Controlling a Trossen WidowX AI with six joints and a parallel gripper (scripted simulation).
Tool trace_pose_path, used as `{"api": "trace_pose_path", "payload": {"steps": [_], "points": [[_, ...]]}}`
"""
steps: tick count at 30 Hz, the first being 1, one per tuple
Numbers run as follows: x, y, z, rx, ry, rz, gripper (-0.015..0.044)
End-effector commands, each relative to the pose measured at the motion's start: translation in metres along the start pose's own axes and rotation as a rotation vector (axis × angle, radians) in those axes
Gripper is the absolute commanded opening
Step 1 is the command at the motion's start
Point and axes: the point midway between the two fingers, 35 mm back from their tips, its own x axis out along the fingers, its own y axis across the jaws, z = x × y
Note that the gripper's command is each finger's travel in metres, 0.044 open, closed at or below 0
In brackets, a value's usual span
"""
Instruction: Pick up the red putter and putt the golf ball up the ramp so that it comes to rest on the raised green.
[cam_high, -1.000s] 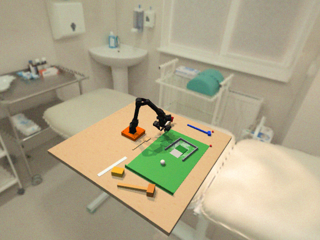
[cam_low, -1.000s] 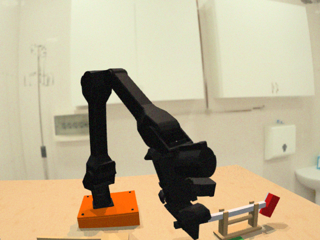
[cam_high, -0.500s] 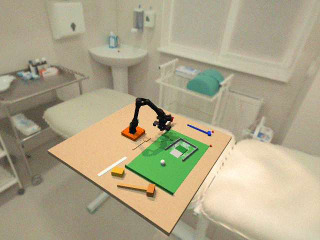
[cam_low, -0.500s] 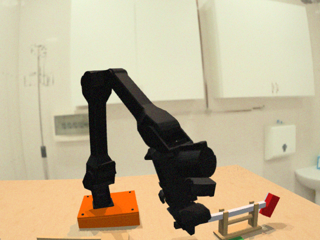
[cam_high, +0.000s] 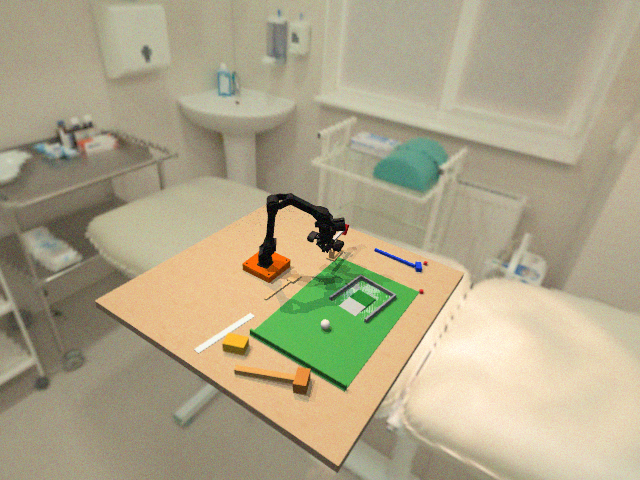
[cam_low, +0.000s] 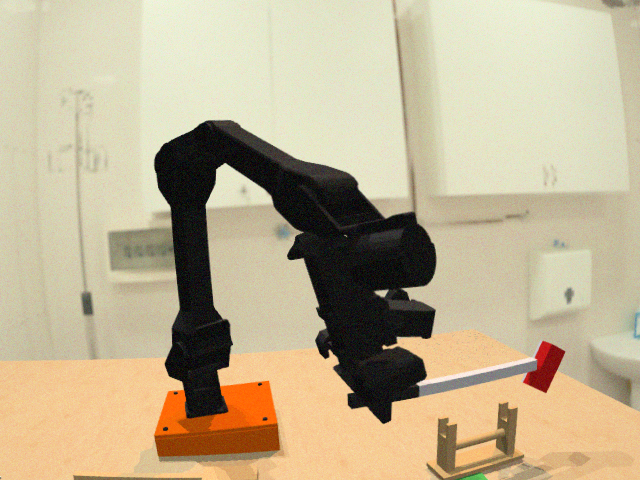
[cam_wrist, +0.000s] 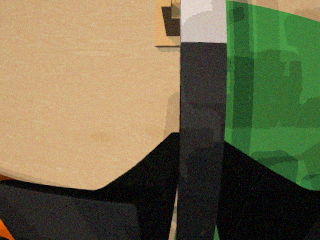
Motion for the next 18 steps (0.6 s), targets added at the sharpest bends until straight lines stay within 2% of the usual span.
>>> {"api": "trace_pose_path", "payload": {"steps": [1,4,7,18], "points": [[-0.026,0.002,0.006,0.002,-0.005,-0.003,0.0000],[-0.035,0.003,0.008,0.002,-0.005,-0.003,0.0000],[-0.027,-0.001,0.003,0.014,-0.002,-0.009,0.0000],[-0.045,-0.034,-0.049,0.276,0.037,-0.062,0.0000]]}}
